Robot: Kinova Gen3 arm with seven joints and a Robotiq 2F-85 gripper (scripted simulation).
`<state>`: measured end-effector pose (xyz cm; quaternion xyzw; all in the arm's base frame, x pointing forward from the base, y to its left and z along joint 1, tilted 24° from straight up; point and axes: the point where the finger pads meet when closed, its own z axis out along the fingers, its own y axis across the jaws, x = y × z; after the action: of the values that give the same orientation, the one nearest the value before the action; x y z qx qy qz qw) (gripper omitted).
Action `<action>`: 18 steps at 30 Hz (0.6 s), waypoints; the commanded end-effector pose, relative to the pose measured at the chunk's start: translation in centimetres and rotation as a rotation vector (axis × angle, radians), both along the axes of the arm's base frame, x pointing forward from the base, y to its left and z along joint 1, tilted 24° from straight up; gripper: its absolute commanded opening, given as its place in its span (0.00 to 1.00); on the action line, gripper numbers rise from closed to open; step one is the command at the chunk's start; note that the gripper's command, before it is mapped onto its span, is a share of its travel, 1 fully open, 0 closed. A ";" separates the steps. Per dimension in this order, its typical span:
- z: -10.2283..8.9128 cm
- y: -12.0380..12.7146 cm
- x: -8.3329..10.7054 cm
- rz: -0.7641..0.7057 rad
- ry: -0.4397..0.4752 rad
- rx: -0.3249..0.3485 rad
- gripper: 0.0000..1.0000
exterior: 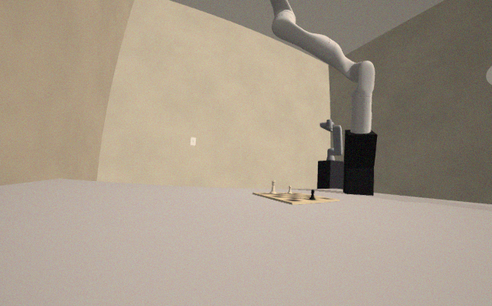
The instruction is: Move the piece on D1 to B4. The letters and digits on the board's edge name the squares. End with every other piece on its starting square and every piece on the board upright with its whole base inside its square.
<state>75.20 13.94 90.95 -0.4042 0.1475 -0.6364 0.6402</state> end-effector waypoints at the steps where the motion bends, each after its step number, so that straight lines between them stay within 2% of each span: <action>1: 3.0 -4.4 -0.1 0.000 -0.005 0.112 0.00; 3: 4.9 -8.0 -0.3 0.006 -0.013 0.200 0.00; 5: 4.9 -8.0 -0.3 0.006 -0.013 0.200 0.00; 8: 7.1 -13.8 -0.5 0.016 -0.022 0.335 0.00; 11: 8.4 -19.8 -0.8 0.028 -0.029 0.470 0.00; 14: 8.8 -25.8 -0.9 0.040 -0.034 0.607 0.00; 15: 8.8 -25.8 -0.9 0.040 -0.034 0.607 0.00; 17: 8.6 -29.9 -1.0 0.049 -0.036 0.698 0.00; 18: 8.6 -29.9 -1.0 0.049 -0.036 0.698 0.00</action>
<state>75.33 -12.46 98.83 -0.1996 0.3127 -0.5836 0.7223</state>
